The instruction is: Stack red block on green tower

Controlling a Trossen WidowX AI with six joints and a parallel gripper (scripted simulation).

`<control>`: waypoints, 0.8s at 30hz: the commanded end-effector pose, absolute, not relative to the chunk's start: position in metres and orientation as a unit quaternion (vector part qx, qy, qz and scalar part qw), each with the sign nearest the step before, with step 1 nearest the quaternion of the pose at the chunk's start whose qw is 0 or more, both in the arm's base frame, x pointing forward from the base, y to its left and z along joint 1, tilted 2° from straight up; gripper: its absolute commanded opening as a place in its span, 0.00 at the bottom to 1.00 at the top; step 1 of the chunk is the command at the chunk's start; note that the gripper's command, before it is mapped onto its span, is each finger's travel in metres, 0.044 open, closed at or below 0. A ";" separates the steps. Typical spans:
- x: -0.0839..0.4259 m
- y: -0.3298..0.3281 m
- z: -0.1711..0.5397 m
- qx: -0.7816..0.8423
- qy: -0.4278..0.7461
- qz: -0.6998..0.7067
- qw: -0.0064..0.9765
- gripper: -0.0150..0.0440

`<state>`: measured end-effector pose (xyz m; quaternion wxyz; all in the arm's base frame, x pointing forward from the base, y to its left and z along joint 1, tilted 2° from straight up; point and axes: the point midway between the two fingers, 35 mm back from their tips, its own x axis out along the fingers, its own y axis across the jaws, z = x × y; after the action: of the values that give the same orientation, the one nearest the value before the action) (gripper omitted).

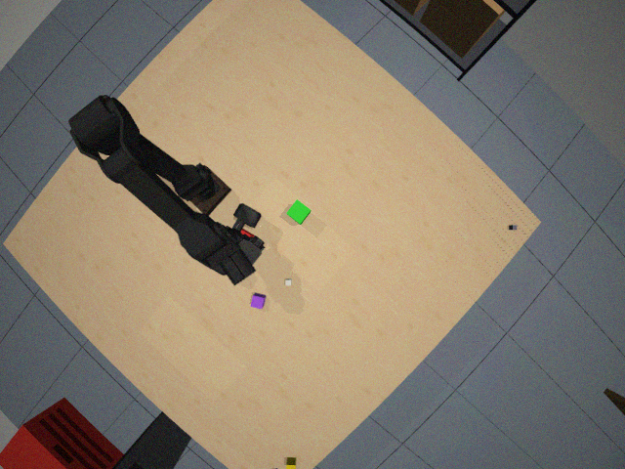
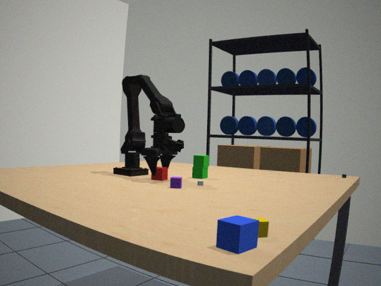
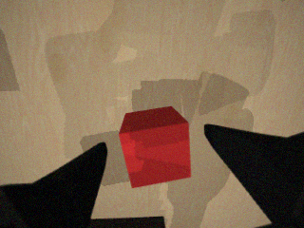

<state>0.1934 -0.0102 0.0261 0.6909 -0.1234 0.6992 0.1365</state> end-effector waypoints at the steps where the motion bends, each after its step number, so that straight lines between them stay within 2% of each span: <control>1: 0.191 -0.009 0.018 -0.119 0.700 0.137 0.690 1.00; 20: 0.191 -0.009 0.015 -0.119 0.700 0.137 0.690 1.00; 24: 0.191 -0.009 0.015 -0.119 0.700 0.137 0.690 0.82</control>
<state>0.1905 -0.0098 0.0146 0.6891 -0.1229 0.7009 0.1370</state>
